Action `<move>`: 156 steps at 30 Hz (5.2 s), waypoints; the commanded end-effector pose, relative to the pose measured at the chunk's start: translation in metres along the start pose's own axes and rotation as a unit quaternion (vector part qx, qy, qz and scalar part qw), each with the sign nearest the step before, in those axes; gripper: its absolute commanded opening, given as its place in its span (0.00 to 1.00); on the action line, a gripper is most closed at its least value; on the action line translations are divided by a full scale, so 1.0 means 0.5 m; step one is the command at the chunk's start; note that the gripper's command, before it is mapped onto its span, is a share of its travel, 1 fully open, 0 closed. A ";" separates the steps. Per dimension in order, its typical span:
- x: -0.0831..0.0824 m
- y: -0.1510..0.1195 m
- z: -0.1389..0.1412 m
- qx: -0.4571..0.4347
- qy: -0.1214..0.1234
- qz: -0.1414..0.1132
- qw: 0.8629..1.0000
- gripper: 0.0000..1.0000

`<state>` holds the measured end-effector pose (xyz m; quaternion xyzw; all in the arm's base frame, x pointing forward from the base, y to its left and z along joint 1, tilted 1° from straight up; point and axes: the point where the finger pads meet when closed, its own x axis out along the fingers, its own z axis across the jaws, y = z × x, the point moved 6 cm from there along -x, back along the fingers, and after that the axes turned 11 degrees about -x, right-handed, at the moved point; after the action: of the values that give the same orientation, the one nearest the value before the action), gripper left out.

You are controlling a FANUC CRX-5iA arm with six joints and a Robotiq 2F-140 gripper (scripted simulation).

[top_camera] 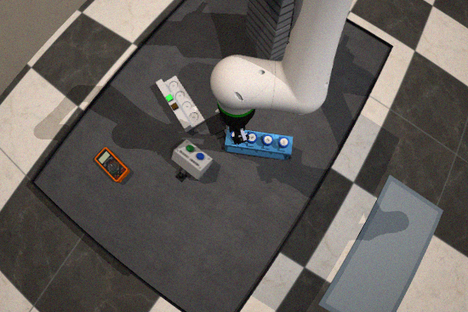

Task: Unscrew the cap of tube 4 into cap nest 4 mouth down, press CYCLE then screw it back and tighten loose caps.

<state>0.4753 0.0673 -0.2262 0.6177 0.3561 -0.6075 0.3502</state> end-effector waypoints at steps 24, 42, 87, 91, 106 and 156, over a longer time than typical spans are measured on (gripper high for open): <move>0.000 0.001 -0.001 0.435 0.001 0.000 0.900 0.30; 0.001 0.001 0.000 0.500 0.001 0.000 0.866 0.41; 0.000 0.002 0.000 0.075 0.000 0.000 0.997 0.30; 0.000 0.002 0.000 0.174 0.000 0.000 0.985 0.30; 0.001 0.002 0.000 0.479 0.001 0.000 0.878 0.30; 0.001 0.002 -0.001 0.000 0.000 0.000 1.000 0.30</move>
<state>0.4745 0.0684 -0.2274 0.6191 0.3519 -0.6065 0.3536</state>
